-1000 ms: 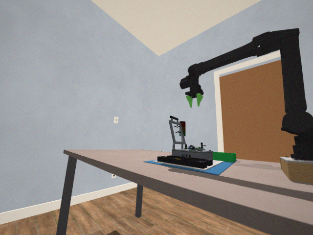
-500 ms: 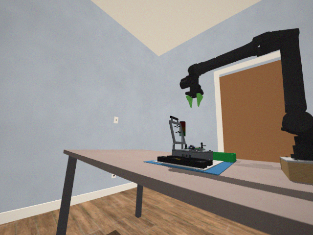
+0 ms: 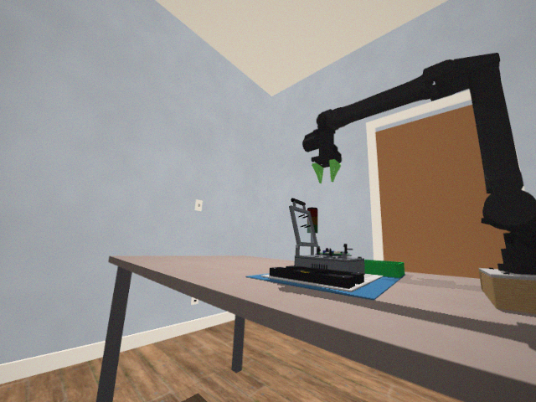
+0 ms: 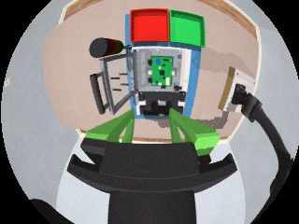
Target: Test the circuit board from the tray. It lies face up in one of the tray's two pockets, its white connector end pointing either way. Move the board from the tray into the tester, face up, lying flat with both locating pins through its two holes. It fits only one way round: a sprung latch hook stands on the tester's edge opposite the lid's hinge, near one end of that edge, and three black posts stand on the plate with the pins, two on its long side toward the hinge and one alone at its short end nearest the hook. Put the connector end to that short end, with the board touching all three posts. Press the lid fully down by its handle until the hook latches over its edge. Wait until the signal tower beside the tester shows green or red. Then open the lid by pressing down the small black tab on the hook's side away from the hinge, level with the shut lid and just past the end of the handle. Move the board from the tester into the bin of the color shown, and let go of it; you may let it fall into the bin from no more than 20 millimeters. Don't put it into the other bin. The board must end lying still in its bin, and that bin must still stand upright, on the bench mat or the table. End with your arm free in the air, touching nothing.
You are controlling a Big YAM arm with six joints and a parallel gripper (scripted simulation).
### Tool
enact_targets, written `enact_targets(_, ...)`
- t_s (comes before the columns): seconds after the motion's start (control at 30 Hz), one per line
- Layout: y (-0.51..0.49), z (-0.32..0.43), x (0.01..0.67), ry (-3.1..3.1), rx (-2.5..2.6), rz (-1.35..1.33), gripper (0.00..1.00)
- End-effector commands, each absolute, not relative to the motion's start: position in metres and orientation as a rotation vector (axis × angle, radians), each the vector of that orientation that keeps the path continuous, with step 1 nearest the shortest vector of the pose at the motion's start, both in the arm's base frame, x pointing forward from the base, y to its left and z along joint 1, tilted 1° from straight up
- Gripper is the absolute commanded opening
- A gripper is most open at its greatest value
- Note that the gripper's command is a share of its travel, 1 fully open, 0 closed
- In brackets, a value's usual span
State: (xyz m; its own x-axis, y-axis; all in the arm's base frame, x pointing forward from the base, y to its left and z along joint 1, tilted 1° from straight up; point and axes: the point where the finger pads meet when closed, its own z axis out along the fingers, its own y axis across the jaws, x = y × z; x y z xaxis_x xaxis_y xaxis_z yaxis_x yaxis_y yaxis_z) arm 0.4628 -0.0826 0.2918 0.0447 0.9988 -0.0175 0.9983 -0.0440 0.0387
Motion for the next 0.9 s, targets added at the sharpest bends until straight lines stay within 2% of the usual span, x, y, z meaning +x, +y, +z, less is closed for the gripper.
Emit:
enact_targets(0.0, -0.078, 0.307, 0.485, 2.135, 2.226, 0.043, 0.48)
enact_targets(0.47, -0.08, 0.305, 0.582, 2.125, 2.216, 0.055, 0.48)
enact_targets(0.87, -0.083, 0.312, 0.59, 2.113, 2.203, 0.076, 0.48)
